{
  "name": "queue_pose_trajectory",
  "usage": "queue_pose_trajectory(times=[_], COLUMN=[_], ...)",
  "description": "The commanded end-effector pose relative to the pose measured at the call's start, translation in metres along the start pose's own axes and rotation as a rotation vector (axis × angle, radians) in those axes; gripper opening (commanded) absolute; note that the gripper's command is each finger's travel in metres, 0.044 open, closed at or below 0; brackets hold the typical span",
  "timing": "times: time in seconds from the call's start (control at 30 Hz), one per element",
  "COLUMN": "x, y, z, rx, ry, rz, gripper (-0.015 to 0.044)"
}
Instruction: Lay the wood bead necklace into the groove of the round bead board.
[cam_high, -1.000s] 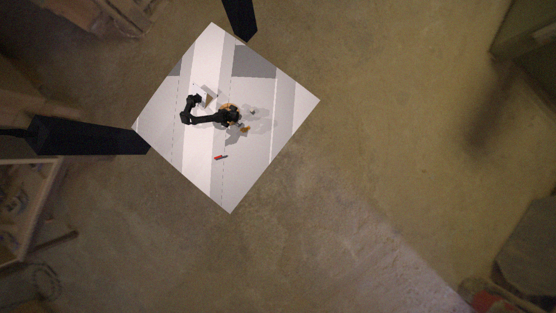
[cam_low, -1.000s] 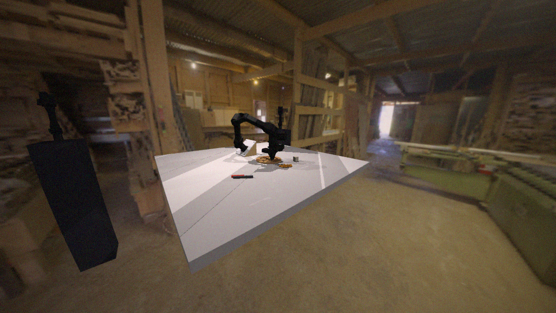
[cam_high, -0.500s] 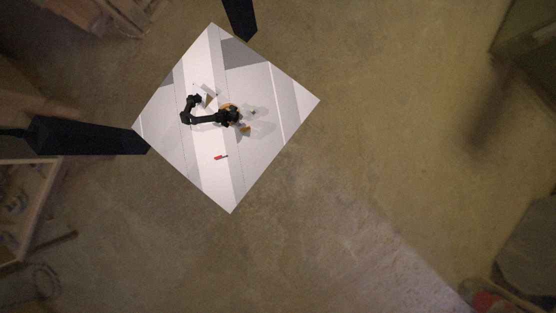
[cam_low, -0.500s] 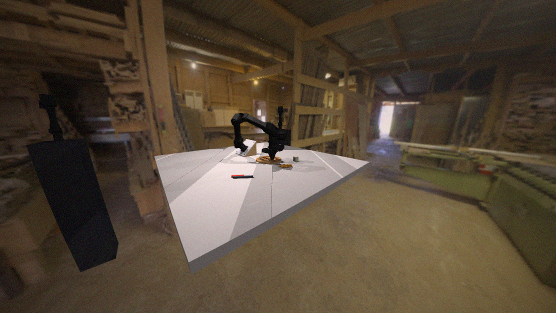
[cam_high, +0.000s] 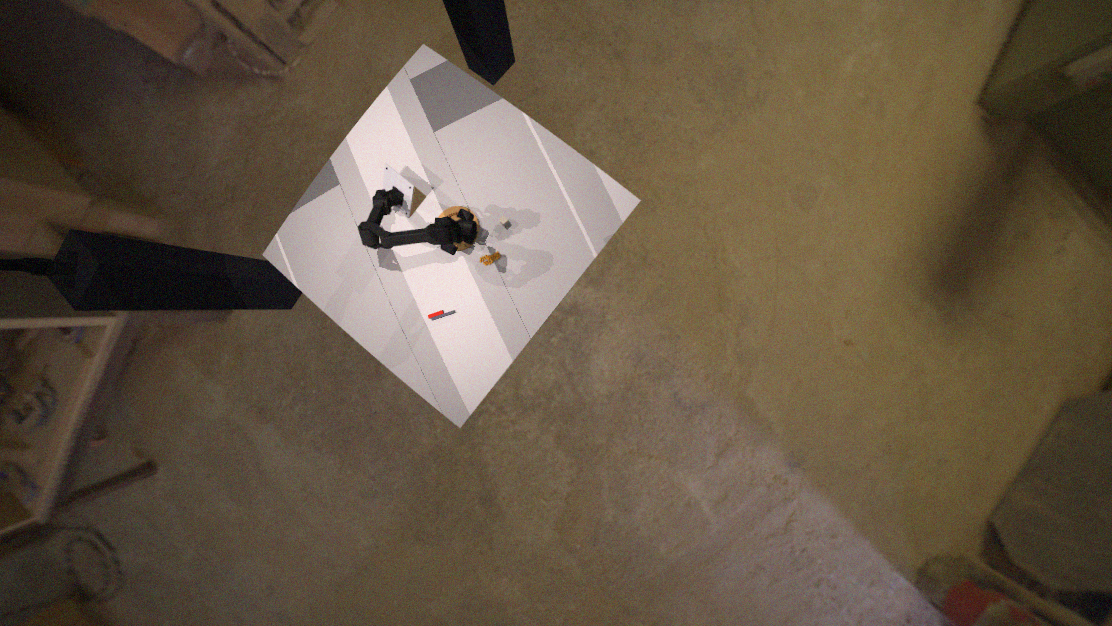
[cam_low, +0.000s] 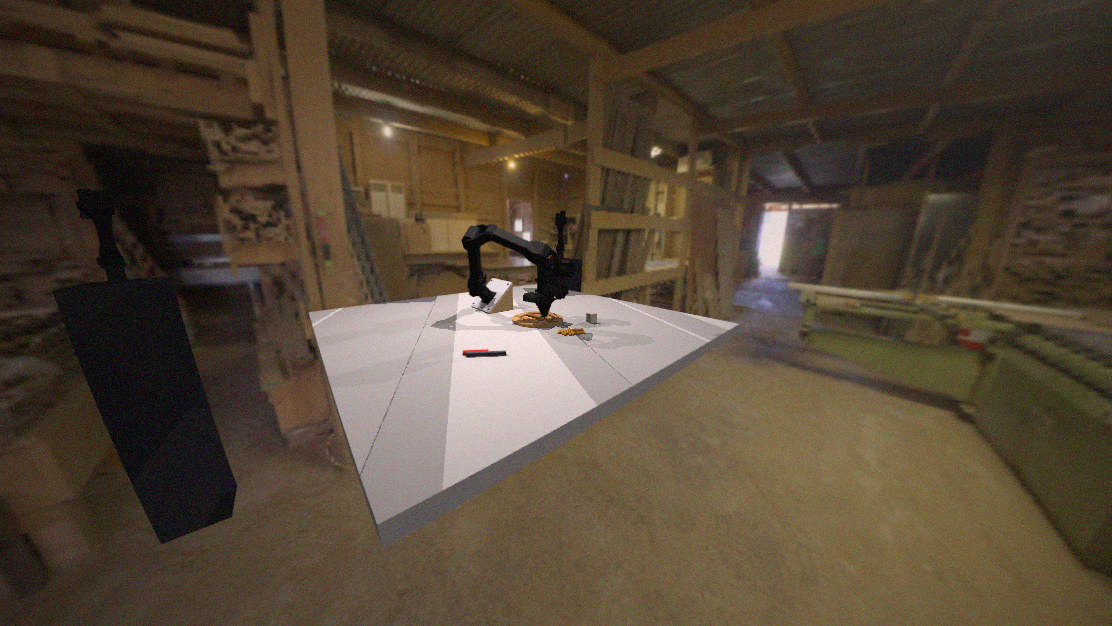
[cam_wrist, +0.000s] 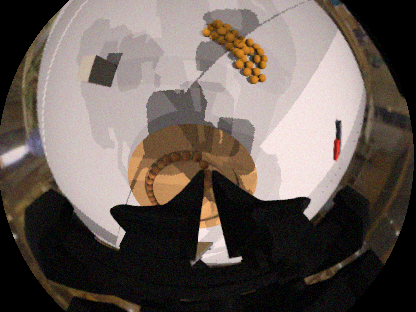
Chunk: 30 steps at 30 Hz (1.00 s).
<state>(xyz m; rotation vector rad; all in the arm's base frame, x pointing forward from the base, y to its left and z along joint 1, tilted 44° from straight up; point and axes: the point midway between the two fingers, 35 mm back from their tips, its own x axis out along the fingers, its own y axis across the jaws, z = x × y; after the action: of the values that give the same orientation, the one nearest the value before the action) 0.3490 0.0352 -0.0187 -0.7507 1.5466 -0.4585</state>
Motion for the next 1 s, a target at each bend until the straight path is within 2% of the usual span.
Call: queue_pose_trajectory(times=[0.0,0.9,0.97], x=[-0.002,0.014,0.011], y=[-0.001,-0.008,-0.007], z=[0.001,0.008,0.009], rx=[0.003,0.003,0.003], ry=[0.0,0.0,-0.008], rz=[0.002,0.001,0.003], gripper=[0.0,0.0,0.0053])
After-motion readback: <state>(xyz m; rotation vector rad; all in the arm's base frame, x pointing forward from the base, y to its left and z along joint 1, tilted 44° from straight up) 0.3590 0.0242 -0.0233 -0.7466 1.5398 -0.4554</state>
